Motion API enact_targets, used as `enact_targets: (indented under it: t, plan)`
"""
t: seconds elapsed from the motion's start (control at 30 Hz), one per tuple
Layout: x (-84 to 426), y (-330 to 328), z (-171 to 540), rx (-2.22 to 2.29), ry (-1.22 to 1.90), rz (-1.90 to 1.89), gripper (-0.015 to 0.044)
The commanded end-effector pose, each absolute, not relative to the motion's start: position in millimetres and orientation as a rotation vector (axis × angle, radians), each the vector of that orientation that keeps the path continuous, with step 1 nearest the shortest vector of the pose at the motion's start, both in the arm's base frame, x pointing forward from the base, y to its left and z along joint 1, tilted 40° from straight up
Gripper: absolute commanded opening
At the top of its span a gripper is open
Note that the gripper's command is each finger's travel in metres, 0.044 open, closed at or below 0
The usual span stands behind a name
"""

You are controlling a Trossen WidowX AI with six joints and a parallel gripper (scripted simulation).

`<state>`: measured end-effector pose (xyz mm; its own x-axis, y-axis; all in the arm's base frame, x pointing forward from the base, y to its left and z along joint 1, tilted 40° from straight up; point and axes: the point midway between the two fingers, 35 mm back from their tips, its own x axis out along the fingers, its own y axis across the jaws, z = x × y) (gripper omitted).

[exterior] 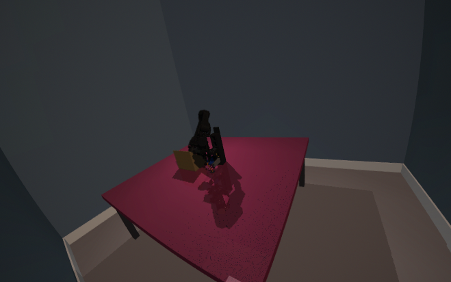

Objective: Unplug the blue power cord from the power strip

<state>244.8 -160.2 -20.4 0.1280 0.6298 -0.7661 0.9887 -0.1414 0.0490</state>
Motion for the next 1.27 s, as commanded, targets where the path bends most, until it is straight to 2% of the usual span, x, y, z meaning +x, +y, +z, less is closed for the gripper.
enact_targets:
  t: [0.0, 0.37, 0.57, 1.23]
  plan:
    - [246.6, -154.9, -17.1, 1.834, 1.547, -0.812, 0.0157]
    - [246.1, -171.4, -24.9, 1.833, 1.545, -0.814, 0.0440]
    - [240.3, -209.1, -45.4, 1.832, 1.544, -0.815, 0.0440]
    - [240.3, -209.1, -45.4, 1.832, 1.544, -0.815, 0.0440]
